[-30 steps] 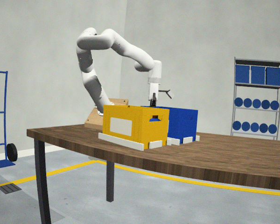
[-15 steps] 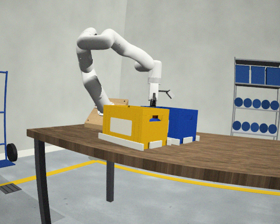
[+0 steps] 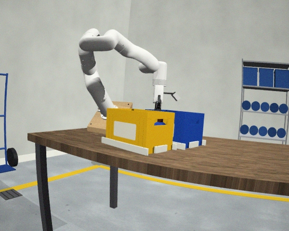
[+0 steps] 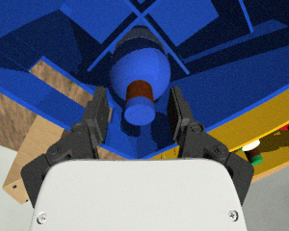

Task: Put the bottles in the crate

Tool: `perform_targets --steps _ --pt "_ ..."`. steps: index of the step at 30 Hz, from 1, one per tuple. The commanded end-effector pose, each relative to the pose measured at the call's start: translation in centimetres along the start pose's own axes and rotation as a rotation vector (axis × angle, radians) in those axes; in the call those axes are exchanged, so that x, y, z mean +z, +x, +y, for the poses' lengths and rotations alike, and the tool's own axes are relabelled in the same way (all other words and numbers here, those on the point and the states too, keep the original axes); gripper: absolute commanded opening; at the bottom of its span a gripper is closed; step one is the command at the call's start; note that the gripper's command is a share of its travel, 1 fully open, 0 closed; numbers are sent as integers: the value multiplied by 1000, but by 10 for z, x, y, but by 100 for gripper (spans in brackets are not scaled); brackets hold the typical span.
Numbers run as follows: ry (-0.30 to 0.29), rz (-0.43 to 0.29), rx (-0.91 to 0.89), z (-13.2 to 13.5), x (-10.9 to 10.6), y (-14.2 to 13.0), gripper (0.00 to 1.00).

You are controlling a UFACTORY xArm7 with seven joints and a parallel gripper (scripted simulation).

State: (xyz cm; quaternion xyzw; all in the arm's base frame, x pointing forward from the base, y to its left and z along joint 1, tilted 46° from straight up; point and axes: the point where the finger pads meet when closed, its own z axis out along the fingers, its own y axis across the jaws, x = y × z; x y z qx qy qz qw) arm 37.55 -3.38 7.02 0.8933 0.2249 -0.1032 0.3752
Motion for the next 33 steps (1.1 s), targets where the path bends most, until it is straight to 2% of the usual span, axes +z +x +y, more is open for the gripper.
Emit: perform_targets --steps 1,21,33 --pt "0 5 -1 0 -13 2 65" --pt "0 5 0 0 -61 1 65" --pt "0 5 0 0 -82 1 65"
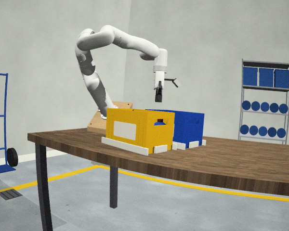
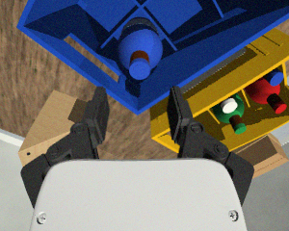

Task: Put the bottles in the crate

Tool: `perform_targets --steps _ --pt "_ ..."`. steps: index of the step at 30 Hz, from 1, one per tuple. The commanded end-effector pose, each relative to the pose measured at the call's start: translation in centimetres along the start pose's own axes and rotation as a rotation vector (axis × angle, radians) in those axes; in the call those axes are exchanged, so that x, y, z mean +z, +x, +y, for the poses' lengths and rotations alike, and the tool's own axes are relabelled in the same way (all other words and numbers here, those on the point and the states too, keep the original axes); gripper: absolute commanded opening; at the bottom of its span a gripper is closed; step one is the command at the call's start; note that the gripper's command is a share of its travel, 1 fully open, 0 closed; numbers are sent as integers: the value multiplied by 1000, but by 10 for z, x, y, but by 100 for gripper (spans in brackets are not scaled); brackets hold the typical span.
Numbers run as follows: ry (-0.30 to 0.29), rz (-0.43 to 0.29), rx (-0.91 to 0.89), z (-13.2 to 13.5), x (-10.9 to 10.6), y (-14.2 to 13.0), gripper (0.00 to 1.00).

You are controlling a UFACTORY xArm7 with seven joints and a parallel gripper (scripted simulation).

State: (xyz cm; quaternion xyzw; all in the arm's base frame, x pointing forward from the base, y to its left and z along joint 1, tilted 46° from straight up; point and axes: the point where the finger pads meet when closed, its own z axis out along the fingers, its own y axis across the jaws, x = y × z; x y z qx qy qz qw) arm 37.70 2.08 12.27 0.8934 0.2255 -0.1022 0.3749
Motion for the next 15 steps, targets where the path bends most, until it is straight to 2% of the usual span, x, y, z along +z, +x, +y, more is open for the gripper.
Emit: perform_targets --steps 1,7,15 --pt "0 3 0 0 -7 1 65" --pt "0 3 0 0 -7 1 65" --pt "-1 3 0 40 -7 -1 65"
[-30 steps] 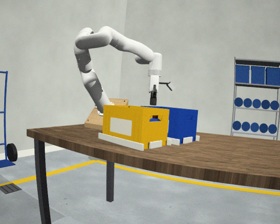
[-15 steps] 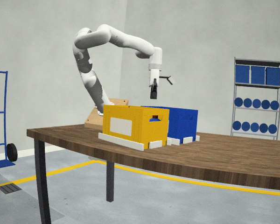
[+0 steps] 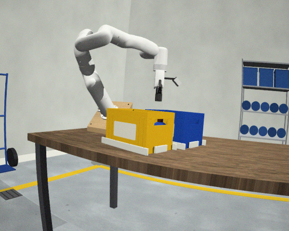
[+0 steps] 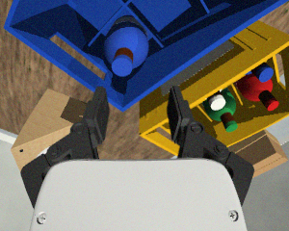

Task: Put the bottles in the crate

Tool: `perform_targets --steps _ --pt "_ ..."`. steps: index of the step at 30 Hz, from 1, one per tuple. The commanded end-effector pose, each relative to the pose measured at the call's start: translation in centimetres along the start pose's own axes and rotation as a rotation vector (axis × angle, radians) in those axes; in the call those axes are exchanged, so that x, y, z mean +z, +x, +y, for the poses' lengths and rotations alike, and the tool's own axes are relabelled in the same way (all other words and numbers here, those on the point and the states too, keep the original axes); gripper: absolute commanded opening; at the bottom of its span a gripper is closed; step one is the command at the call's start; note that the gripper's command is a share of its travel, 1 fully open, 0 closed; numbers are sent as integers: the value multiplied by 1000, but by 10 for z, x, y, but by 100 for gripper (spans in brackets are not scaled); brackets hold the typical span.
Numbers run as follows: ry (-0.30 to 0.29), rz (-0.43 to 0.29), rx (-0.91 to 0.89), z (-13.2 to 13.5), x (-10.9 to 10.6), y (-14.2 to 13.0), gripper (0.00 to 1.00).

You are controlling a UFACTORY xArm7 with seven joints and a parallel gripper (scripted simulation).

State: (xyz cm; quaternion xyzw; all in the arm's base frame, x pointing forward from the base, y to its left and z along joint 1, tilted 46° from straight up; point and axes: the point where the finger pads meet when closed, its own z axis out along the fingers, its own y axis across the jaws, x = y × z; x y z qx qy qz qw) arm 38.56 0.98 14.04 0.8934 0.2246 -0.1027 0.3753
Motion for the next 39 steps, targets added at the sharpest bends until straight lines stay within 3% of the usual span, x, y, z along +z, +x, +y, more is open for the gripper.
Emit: perform_targets --steps 1,39 --pt "0 5 -2 23 -2 1 65" --pt "-1 5 -2 193 -2 -2 65"
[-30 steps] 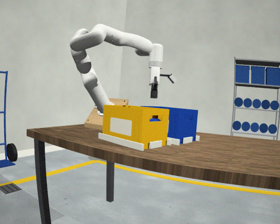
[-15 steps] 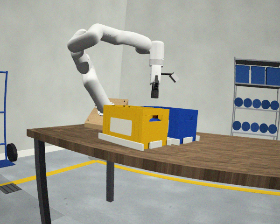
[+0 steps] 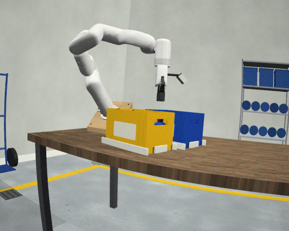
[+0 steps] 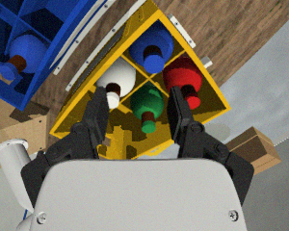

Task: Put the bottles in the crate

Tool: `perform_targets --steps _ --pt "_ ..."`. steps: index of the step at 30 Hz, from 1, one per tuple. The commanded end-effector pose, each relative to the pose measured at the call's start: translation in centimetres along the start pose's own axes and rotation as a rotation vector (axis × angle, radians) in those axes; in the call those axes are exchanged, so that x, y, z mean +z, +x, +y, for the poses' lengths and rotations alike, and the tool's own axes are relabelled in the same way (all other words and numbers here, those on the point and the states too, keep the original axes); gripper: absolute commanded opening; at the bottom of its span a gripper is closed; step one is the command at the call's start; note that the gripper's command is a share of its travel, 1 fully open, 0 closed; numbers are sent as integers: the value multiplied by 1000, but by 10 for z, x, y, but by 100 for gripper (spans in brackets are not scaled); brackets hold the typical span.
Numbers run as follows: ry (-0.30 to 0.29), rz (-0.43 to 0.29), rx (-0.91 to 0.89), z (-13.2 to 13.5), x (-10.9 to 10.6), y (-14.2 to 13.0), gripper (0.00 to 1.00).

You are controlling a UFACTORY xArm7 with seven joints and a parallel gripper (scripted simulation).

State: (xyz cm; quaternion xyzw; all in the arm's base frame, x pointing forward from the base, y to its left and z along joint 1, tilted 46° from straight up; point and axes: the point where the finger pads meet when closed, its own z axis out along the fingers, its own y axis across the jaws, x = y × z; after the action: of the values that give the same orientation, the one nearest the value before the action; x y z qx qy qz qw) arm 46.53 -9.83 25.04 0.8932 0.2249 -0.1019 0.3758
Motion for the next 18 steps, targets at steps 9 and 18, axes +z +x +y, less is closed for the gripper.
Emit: perform_targets --steps 9,18 --pt "0 3 -2 19 -2 2 65" --pt "0 3 -2 19 5 2 65"
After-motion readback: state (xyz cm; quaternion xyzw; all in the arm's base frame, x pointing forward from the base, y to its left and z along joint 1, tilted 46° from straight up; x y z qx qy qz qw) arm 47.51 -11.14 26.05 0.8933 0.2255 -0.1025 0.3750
